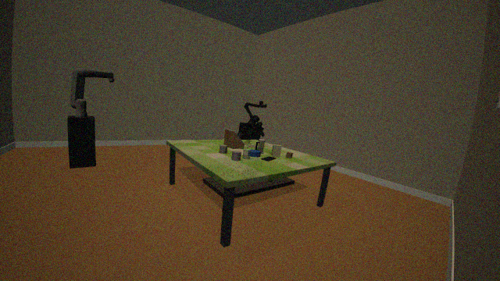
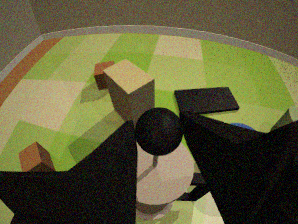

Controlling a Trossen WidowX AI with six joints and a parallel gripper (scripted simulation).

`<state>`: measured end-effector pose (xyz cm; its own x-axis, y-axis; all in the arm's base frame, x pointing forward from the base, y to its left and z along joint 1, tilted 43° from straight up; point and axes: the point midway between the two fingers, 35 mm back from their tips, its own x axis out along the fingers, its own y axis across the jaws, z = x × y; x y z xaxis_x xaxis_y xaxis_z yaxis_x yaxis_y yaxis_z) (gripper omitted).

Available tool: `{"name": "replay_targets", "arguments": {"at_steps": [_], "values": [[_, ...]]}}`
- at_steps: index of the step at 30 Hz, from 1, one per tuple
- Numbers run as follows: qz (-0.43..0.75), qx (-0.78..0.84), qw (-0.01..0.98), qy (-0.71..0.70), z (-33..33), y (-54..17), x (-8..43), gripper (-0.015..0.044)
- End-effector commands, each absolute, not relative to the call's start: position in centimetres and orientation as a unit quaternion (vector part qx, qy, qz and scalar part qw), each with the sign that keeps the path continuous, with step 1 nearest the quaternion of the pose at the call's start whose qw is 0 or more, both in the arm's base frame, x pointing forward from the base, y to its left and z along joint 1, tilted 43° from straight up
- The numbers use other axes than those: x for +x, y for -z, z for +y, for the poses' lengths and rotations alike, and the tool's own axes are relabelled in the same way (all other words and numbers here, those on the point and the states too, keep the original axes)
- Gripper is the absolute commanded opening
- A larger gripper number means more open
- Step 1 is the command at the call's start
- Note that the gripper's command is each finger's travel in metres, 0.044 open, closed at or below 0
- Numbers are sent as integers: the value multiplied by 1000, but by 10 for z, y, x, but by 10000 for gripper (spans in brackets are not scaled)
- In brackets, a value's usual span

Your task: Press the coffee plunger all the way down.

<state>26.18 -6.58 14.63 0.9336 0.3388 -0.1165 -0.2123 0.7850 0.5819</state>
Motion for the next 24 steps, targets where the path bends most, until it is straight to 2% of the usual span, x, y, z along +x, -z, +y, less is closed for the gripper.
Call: {"name": "replay_targets", "arguments": {"at_steps": [1,24], "values": [[122,314,929,-152,-55,-132,262,118],[117,316,929,-153,-54,-131,274,118]]}}
